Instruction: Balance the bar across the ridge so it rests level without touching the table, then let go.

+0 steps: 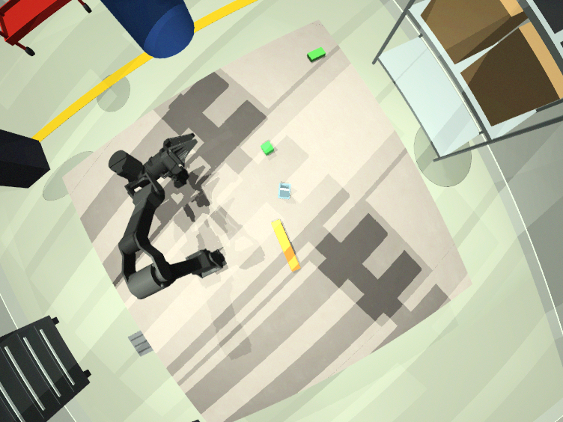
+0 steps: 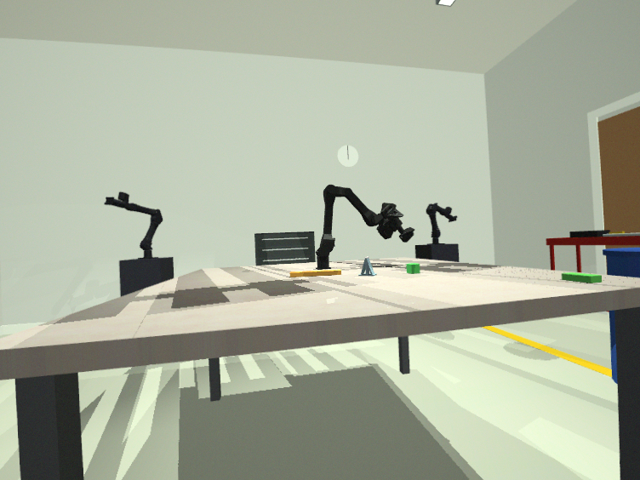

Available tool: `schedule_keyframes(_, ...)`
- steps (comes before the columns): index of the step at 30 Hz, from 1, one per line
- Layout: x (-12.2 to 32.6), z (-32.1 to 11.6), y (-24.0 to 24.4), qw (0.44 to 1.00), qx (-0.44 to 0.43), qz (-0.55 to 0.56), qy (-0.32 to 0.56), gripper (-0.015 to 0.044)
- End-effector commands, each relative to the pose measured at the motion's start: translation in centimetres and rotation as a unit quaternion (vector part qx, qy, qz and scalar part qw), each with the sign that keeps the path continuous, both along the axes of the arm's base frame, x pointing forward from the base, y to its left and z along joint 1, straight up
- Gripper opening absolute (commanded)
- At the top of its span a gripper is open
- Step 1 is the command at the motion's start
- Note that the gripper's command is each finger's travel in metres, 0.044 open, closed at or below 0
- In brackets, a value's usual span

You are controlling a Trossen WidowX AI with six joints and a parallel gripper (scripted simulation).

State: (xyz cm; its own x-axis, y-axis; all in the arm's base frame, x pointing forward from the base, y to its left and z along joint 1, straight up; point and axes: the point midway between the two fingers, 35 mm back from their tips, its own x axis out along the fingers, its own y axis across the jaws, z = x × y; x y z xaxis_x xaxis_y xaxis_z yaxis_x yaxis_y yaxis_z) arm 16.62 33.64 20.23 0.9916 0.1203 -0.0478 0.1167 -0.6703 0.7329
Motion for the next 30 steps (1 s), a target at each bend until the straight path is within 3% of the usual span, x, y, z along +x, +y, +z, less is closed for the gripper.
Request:
schedule_keyframes(1,0.0,0.0,0.0,1.000,-0.003,0.001,0.000,0.0374)
schedule_keyframes(4,0.6,-0.2,0.5,0.999,-0.039,0.017,0.004,0.0315)
schedule_keyframes(20,6.2,-1.8,-1.1,0.962,-0.269,0.032,0.022,0.0315)
schedule_keyframes(23,7.0,-1.7,-1.7,0.964,-0.262,0.042,0.028,0.0315)
schedule_keyframes(30,9.4,-2.2,-3.3,0.930,-0.362,0.047,0.040,0.0315)
